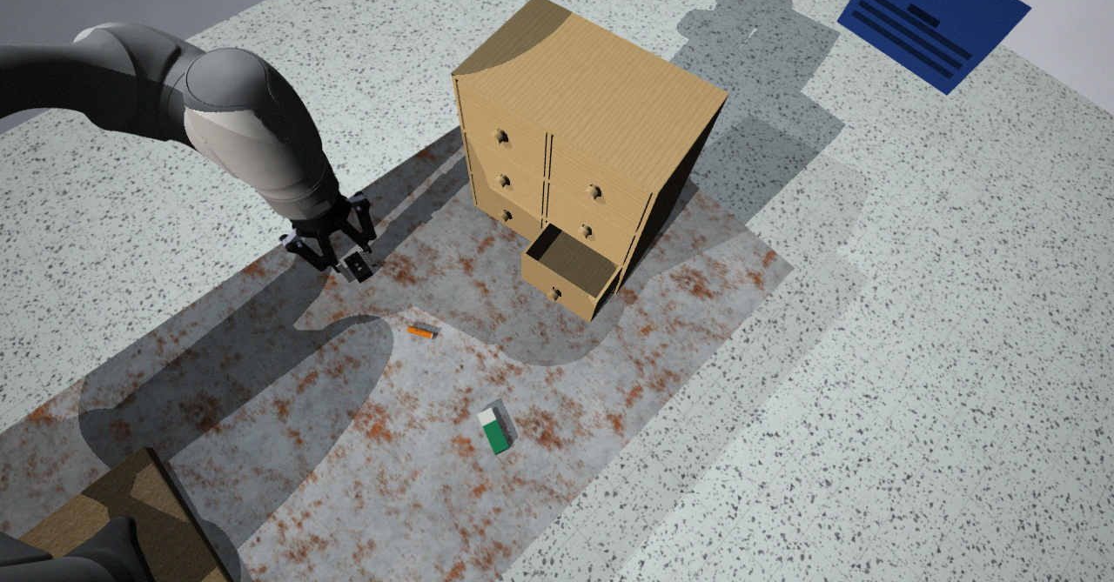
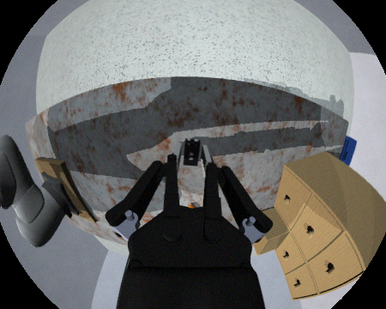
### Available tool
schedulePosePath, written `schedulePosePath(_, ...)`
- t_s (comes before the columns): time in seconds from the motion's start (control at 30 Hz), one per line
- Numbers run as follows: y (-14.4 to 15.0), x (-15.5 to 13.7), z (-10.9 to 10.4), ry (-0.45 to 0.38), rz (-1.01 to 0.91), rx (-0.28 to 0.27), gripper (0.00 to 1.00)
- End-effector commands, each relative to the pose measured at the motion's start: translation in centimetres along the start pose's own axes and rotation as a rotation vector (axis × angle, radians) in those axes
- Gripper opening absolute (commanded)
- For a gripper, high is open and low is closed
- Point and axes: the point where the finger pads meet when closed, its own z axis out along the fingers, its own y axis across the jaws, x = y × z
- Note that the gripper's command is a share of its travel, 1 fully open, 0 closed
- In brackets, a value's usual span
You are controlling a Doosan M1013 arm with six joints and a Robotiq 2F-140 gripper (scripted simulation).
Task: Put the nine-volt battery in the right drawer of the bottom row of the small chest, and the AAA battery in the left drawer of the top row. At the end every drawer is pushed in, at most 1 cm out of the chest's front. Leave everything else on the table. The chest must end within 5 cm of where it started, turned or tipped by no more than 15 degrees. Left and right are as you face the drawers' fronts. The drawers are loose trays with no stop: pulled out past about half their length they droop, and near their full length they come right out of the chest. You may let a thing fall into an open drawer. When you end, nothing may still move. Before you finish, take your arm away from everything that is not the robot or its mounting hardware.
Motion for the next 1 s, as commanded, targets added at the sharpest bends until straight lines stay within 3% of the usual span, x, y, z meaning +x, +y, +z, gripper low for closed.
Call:
schedulePosePath(0.0,0.0,0.0,0.0,0.000,0.000,0.000,0.26)
schedulePosePath(0.17,0.0,0.0,0.0,0.000,0.000,0.000,0.26)
schedulePosePath(0.2,0.0,0.0,0.0,0.000,0.000,0.000,0.14)
schedulePosePath(0.87,0.0,0.0,0.0,0.000,0.000,0.000,0.14)
schedulePosePath(0.97,0.0,0.0,-1.1,0.000,0.000,0.000,0.14)
